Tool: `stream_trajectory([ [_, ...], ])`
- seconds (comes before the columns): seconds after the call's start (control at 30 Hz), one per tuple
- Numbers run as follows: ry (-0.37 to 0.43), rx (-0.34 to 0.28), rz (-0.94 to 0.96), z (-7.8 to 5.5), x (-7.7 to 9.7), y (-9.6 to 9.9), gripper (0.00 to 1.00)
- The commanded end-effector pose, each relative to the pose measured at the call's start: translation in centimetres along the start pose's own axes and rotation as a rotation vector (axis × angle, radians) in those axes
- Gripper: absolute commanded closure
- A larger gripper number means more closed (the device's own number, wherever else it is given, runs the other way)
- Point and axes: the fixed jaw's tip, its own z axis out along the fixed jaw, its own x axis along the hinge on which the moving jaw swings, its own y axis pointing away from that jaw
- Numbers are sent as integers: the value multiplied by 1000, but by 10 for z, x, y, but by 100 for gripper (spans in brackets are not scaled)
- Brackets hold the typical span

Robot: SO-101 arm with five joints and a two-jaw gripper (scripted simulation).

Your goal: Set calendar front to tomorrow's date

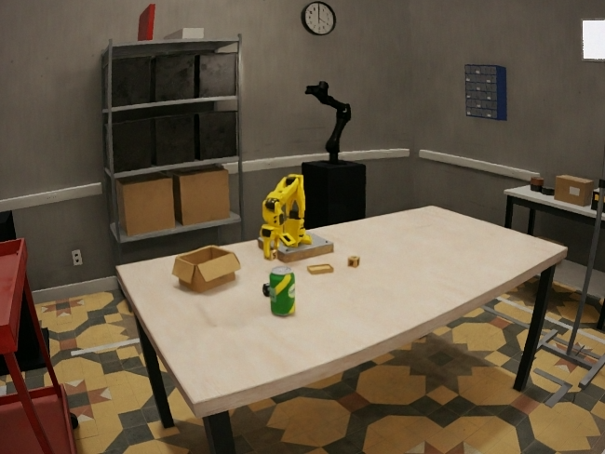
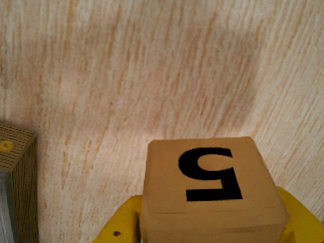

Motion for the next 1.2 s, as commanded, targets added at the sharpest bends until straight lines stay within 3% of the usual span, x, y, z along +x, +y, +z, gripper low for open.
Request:
stream_trajectory([
  [0.0, 1, -15, -3, 4, 1, 2, 100],
  [1.17, 1, -15, -3, 16, 1, 3, 100],
])
